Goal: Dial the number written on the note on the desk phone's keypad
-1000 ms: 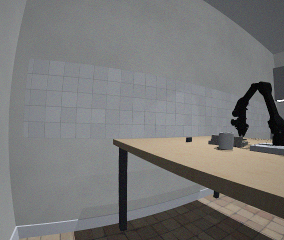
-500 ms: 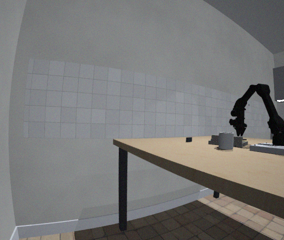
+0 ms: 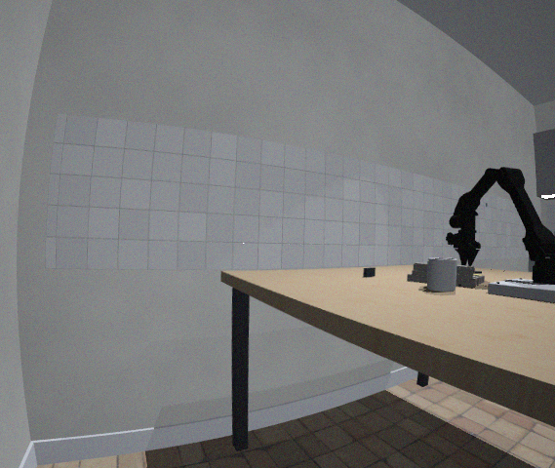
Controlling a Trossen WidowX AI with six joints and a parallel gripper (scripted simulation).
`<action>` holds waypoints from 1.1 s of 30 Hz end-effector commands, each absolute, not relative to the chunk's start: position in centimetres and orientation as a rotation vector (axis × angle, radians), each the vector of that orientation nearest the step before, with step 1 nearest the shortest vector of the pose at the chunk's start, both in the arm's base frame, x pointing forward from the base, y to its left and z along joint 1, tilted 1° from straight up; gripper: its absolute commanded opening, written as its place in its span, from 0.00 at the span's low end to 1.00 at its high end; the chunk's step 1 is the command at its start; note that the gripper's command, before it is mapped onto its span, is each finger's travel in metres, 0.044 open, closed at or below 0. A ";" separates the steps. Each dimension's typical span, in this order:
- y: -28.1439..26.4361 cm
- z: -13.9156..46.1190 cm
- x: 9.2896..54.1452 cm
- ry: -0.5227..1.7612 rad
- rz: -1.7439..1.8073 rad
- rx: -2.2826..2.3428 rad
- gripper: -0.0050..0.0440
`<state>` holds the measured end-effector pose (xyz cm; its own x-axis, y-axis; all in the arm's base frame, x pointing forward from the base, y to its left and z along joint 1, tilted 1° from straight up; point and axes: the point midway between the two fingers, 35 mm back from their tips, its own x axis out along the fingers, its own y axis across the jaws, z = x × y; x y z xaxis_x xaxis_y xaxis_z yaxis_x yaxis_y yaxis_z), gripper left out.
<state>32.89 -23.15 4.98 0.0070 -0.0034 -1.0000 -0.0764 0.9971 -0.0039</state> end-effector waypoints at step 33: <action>-23.8 5.0 27.0 1.566 0.055 -0.069 1.00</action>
<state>26.98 -23.71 4.84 -0.0005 -0.0025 -1.0000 -0.0764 0.9971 -0.0024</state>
